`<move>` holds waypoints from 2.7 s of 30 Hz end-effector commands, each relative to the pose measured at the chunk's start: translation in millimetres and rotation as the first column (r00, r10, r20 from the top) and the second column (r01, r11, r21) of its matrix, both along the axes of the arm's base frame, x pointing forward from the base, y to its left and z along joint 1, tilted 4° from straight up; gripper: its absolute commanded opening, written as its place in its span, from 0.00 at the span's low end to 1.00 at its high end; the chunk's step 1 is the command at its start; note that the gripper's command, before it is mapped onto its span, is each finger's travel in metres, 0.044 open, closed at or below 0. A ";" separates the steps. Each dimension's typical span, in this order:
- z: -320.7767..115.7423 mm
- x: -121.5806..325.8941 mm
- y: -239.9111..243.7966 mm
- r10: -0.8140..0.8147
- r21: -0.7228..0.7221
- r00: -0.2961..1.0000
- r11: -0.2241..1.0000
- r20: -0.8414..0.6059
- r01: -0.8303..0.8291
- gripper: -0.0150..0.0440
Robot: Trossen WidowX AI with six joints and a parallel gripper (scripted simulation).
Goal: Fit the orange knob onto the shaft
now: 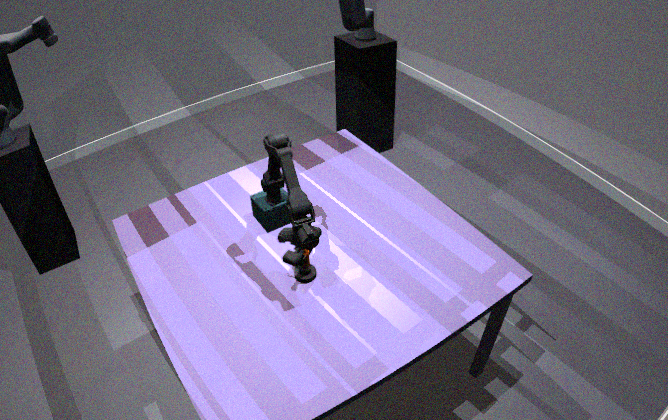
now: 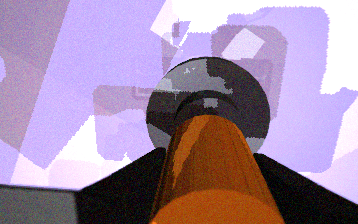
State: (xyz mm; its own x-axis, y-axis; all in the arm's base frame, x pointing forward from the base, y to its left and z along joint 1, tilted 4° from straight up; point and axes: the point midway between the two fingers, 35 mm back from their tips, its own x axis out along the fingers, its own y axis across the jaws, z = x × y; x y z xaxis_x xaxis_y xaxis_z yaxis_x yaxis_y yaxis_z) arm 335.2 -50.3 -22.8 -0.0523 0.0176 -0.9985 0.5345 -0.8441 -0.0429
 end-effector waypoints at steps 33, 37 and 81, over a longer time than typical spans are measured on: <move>-1.2 -4.3 1.1 -0.056 -0.002 0.998 0.998 0.004 0.056 0.25; -1.8 -3.1 0.9 -0.056 -0.002 0.998 0.998 0.004 0.056 0.25; -17.9 -3.4 0.9 -0.051 -0.004 0.999 0.999 0.005 0.051 0.34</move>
State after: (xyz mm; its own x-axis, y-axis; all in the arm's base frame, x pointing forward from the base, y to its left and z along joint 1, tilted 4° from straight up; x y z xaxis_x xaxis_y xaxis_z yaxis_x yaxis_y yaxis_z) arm 331.7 -49.4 -41.1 -0.0471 0.0157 -0.9988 0.4907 -0.8705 -0.0368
